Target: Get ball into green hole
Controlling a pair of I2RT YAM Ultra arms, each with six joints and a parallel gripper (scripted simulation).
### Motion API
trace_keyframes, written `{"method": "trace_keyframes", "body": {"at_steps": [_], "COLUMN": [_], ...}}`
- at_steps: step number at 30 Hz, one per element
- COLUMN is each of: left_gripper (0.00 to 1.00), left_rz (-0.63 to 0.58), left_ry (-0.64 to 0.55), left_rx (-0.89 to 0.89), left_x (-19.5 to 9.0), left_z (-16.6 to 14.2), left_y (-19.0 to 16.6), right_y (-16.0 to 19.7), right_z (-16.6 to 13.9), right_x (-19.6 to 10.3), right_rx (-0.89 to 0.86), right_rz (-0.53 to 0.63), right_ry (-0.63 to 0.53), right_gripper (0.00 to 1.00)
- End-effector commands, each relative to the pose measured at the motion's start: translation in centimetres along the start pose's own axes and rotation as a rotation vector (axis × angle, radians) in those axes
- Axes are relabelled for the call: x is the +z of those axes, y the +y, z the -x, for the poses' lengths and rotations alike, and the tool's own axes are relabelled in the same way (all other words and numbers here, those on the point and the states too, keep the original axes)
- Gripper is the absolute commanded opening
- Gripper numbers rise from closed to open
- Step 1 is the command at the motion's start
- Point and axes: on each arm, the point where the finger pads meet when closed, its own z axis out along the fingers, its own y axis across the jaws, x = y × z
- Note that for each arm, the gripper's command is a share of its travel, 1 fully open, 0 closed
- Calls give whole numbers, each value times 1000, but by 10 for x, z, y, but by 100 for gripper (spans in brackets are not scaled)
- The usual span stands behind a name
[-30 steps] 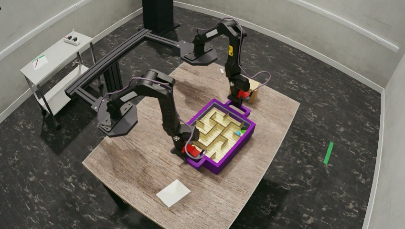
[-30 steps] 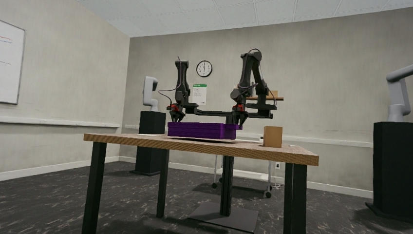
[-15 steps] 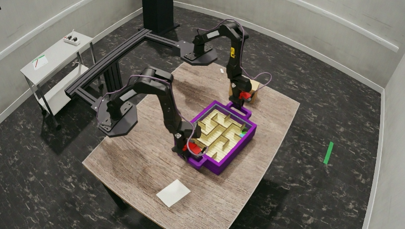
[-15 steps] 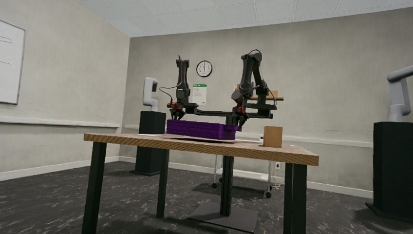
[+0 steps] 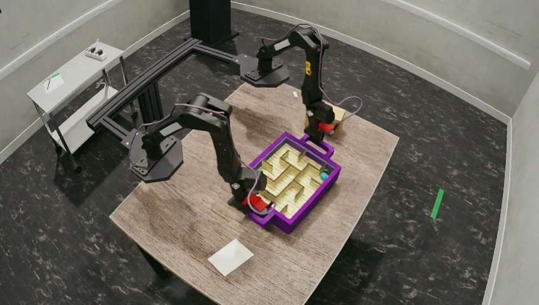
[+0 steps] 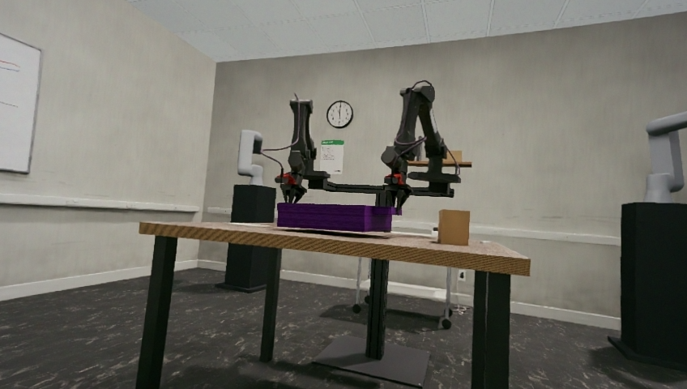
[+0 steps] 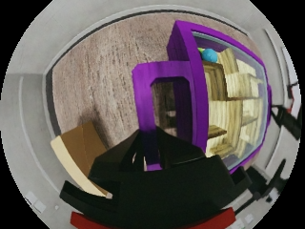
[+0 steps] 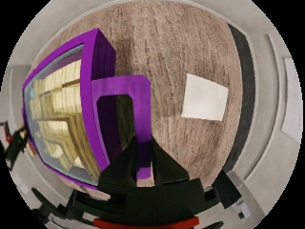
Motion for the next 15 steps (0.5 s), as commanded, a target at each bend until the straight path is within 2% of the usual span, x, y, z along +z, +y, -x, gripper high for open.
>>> {"method": "trace_keyframes", "body": {"at_steps": [1,4,5,7,8,10,11,12,13,14,15], "left_gripper": [0,0,0,0,0,0,0,0,0,0,0], "left_rz": [12,-2,0,19,8,8,14,-10,-41,-48,26], "left_ry": [-162,-140,-177,-201,-178,-178,-179,-220,-226,-170,-130], "left_rx": [8,13,9,5,11,11,8,7,9,13,1], "left_x": [-24,-23,-27,-27,-25,-25,-24,-25,-21,-18,-24], "left_z": [58,56,65,62,58,58,46,52,49,45,42], "left_y": [-8,-10,-10,-8,-10,-10,-7,-10,-14,-14,-5], "right_y": [31,28,30,35,32,32,25,17,17,20,35], "right_z": [73,64,68,80,71,71,55,39,42,44,55], "right_x": [-23,-23,-23,-25,-23,-23,-17,-19,-22,-22,-21], "right_rx": [30,23,26,36,29,29,31,25,28,20,21], "right_rz": [67,47,60,88,69,69,57,25,10,1,96], "right_ry": [-203,-165,-187,-248,-211,-211,-203,-191,-206,-157,-175], "right_gripper": [0,0,0,0,0,0,0,0,0,0,0]}}
